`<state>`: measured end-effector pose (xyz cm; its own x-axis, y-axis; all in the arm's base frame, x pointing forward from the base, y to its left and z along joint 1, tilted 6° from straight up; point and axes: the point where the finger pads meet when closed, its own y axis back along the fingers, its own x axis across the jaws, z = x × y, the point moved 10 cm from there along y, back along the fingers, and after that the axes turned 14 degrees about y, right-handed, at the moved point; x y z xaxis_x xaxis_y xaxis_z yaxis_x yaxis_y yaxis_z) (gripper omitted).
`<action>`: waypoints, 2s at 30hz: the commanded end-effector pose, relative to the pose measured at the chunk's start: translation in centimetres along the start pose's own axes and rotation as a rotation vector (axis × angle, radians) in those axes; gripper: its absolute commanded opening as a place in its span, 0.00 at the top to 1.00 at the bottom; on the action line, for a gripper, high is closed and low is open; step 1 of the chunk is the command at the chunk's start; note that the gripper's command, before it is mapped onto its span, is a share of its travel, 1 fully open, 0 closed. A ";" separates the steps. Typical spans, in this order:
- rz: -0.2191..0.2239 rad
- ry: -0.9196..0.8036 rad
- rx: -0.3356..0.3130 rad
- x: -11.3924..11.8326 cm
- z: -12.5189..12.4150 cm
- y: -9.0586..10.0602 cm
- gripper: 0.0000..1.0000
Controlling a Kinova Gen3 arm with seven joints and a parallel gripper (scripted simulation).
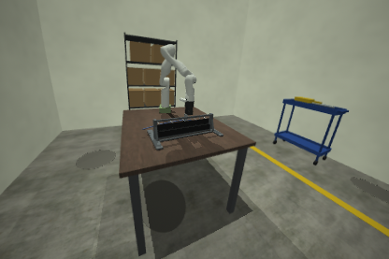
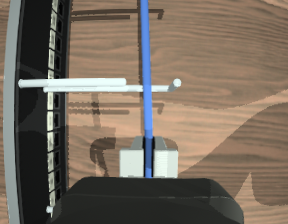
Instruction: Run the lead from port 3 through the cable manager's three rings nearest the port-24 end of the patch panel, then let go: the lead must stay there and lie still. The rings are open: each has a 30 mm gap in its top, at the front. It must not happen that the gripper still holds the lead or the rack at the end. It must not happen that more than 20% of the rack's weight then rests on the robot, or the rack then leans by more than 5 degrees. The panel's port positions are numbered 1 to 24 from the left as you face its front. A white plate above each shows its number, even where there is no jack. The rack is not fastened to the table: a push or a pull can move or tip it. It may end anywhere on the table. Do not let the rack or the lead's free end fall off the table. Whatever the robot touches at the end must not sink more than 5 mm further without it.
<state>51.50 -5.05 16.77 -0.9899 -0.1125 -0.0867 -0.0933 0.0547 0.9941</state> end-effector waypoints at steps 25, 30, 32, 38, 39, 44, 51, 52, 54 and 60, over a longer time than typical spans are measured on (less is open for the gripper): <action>-0.005 -0.001 0.001 -1.0 -0.1 -0.2 1.00; -0.005 -0.001 0.001 -1.4 -0.2 -0.2 1.00; -0.005 -0.001 0.001 -1.7 -0.3 -0.2 1.00; -0.005 -0.001 0.001 -2.7 -0.6 -0.2 1.00; -0.005 -0.001 0.001 -2.8 -0.6 -0.2 1.00; -0.005 -0.001 0.001 -3.5 -0.8 -0.2 1.00; -0.005 -0.001 0.001 -3.9 -0.9 -0.2 1.00; -0.005 -0.001 0.001 -3.9 -0.9 -0.2 1.00; -0.005 -0.001 0.001 -4.0 -0.9 -0.2 1.00; -0.005 -0.002 0.001 -4.0 -0.9 -0.2 1.00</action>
<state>55.45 -5.88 16.98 -0.9904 -0.1034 -0.0922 -0.0988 0.0608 0.9933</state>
